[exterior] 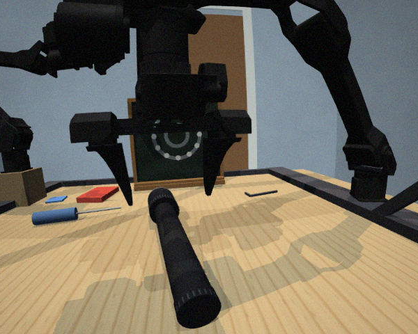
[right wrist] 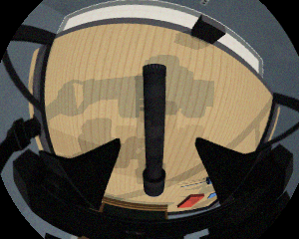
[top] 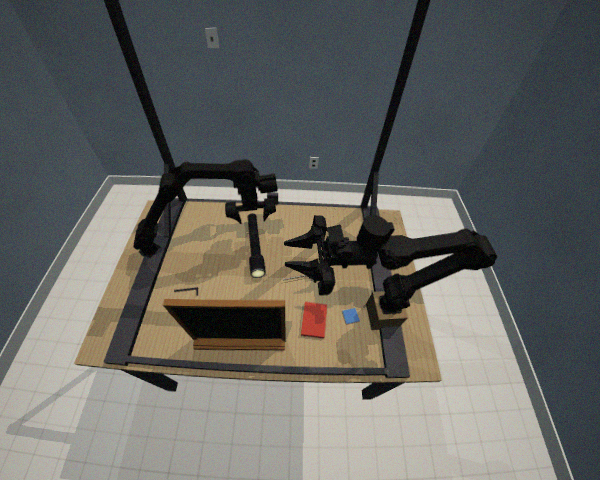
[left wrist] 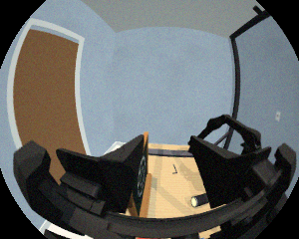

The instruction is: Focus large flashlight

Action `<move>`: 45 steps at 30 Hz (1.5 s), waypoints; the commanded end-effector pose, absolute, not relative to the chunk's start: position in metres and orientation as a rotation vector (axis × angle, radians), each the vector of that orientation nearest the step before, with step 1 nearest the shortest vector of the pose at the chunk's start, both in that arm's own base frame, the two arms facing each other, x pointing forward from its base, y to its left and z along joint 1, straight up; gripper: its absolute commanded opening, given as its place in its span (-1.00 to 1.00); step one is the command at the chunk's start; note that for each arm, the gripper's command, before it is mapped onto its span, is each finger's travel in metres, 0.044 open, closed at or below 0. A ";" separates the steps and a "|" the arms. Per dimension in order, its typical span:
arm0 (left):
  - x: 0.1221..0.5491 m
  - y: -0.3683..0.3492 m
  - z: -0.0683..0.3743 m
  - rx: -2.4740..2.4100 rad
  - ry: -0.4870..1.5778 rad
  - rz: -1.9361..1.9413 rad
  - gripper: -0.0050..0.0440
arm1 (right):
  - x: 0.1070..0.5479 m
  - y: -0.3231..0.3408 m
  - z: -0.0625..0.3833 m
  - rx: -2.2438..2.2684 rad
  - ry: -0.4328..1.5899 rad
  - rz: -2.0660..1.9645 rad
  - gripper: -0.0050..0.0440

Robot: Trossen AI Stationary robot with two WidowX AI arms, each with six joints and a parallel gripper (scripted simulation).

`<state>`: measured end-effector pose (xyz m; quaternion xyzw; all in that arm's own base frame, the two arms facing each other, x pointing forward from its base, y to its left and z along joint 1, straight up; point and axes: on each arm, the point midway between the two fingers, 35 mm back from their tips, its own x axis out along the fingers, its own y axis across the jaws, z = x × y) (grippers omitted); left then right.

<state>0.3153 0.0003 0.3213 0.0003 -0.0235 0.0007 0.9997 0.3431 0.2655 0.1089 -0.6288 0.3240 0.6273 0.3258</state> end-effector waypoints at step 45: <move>0.314 -0.001 0.329 -0.002 -0.065 -0.005 0.27 | 0.342 0.266 0.049 -1.655 0.827 1.640 1.00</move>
